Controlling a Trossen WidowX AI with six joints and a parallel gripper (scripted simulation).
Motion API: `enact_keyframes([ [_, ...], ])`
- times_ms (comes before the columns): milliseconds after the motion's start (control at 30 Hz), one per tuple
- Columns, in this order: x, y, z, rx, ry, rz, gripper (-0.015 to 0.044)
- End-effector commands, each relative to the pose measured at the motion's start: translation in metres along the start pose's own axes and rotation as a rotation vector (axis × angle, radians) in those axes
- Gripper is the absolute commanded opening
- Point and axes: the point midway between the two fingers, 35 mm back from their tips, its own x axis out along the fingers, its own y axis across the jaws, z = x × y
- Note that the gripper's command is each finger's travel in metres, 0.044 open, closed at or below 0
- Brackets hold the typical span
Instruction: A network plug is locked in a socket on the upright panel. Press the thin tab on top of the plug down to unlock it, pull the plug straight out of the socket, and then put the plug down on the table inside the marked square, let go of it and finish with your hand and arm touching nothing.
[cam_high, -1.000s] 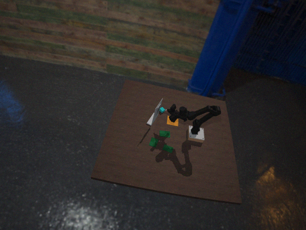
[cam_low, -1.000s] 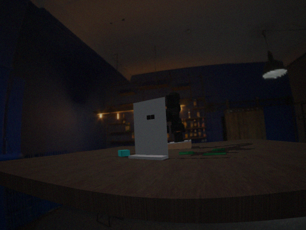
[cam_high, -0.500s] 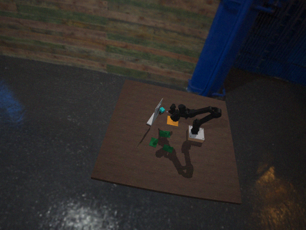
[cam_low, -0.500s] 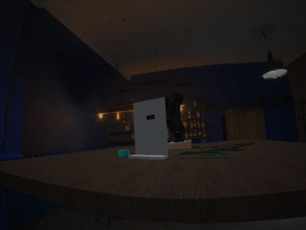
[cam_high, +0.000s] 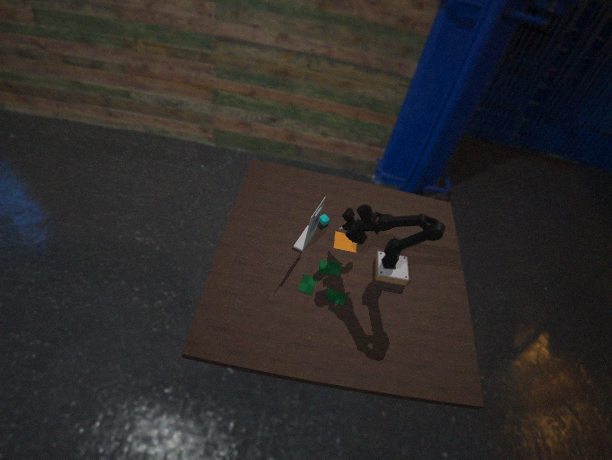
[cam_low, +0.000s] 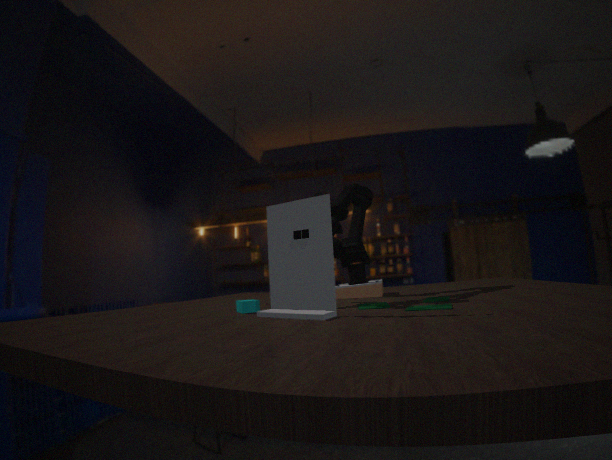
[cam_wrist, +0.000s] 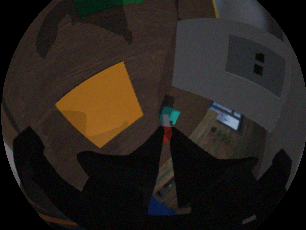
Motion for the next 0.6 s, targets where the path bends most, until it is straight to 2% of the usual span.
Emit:
enact_keyframes([
  [0,-0.003,0.011,-0.007,0.04,-0.019,0.068,0.0],
  [267,-0.01,0.031,-0.014,0.111,-0.054,0.179,0.0],
  [567,-0.006,0.034,-0.014,0.111,-0.053,0.182,0.0],
])
